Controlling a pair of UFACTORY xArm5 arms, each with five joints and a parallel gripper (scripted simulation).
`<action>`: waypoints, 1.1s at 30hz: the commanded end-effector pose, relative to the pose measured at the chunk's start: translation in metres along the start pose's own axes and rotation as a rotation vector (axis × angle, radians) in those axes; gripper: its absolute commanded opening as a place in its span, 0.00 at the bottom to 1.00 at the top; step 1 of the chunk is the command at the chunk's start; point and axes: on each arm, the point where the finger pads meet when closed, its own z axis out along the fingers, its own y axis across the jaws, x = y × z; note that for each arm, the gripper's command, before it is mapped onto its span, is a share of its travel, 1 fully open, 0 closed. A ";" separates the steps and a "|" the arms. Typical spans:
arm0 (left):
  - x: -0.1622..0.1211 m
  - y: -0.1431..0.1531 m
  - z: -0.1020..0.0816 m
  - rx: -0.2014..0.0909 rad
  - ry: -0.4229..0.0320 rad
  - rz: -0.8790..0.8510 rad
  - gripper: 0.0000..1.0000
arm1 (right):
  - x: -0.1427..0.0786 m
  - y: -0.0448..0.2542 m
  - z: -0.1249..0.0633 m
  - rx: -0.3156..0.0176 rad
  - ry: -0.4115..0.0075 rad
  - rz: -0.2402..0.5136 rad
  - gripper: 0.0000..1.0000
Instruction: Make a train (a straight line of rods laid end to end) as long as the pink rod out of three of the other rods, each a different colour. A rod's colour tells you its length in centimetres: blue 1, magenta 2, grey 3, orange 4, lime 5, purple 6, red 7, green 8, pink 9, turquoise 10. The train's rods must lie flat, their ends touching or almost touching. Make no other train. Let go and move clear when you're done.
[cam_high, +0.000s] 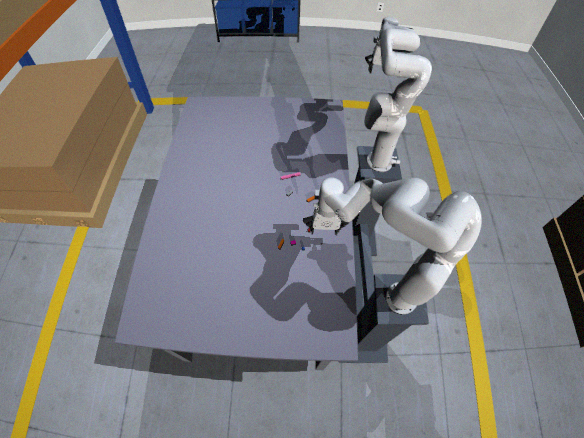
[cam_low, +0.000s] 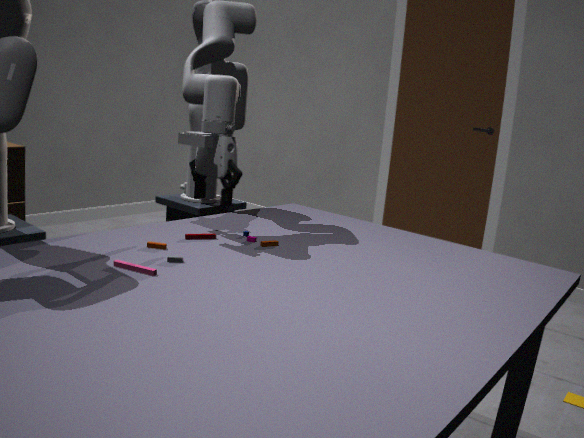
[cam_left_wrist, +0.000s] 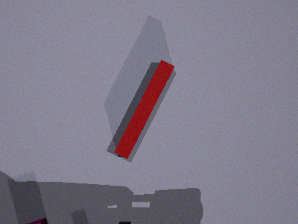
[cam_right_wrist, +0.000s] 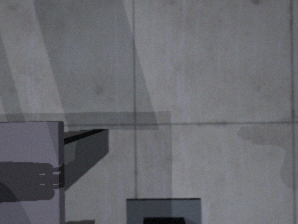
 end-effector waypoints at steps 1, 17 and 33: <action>0.001 -0.001 -0.001 0.004 0.003 0.000 1.00 | 0.001 0.000 -0.002 0.000 0.005 0.000 1.00; 0.001 -0.001 -0.001 0.004 0.003 0.000 1.00 | 0.001 0.000 -0.002 0.000 0.005 0.000 1.00; 0.042 -0.039 -0.021 0.004 0.003 0.117 1.00 | 0.001 0.000 -0.002 0.000 0.005 0.000 1.00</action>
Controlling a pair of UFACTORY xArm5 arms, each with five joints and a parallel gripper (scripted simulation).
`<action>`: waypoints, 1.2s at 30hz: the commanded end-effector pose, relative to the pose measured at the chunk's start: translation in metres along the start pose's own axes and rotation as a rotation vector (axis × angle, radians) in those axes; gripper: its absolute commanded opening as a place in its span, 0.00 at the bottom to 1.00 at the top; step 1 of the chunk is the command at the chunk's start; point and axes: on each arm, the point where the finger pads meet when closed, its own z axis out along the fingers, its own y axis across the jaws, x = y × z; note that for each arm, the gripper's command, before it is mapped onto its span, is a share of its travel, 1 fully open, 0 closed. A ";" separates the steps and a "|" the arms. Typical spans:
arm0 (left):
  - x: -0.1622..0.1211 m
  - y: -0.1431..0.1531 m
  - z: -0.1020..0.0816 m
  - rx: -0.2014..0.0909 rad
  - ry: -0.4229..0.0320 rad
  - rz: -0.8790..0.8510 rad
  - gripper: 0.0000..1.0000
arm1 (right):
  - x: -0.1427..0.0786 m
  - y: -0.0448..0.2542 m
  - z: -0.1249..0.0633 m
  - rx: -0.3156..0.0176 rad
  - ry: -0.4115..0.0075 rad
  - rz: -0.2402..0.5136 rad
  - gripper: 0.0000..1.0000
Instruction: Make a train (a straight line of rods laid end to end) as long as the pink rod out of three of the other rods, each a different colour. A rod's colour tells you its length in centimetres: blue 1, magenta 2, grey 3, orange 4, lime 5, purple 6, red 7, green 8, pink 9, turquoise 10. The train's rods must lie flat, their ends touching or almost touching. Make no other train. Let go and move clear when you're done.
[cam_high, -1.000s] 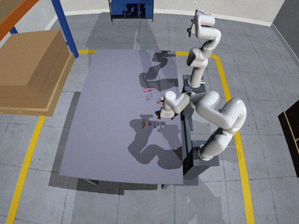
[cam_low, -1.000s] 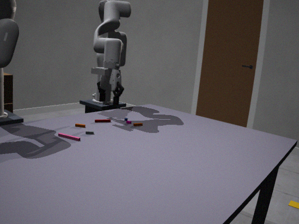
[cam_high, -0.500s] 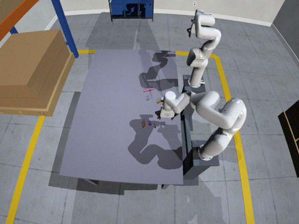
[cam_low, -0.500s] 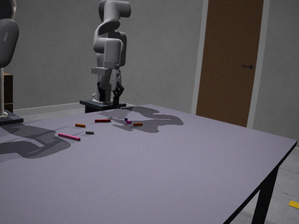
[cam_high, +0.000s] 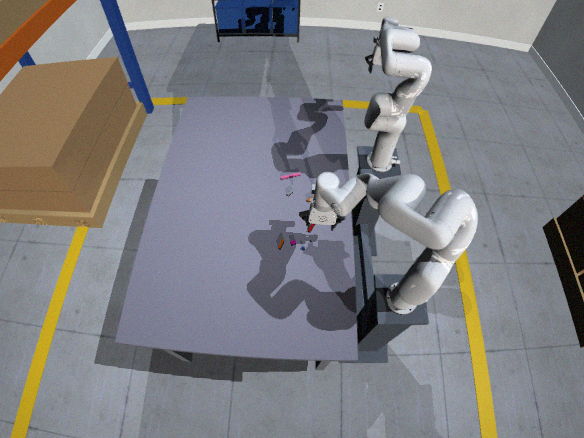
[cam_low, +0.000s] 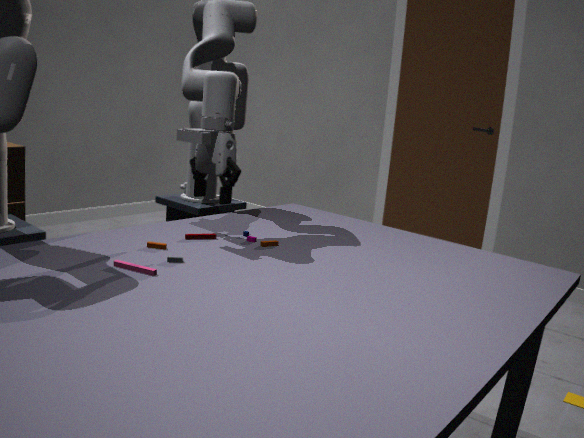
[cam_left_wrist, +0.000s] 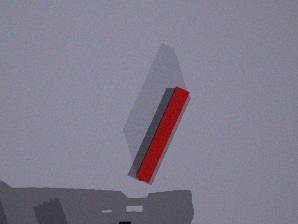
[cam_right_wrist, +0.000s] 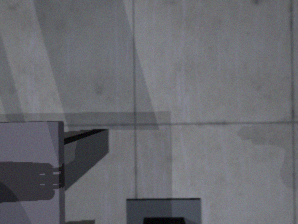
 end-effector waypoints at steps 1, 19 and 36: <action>0.029 -0.030 -0.015 0.002 0.001 0.083 1.00 | 0.001 0.000 -0.002 0.000 0.005 0.000 1.00; 0.130 -0.112 -0.053 0.003 0.002 0.402 1.00 | 0.001 0.000 -0.002 0.000 0.005 0.000 1.00; 0.215 -0.154 -0.073 0.004 0.002 0.732 1.00 | 0.001 0.000 -0.002 0.000 0.005 0.000 1.00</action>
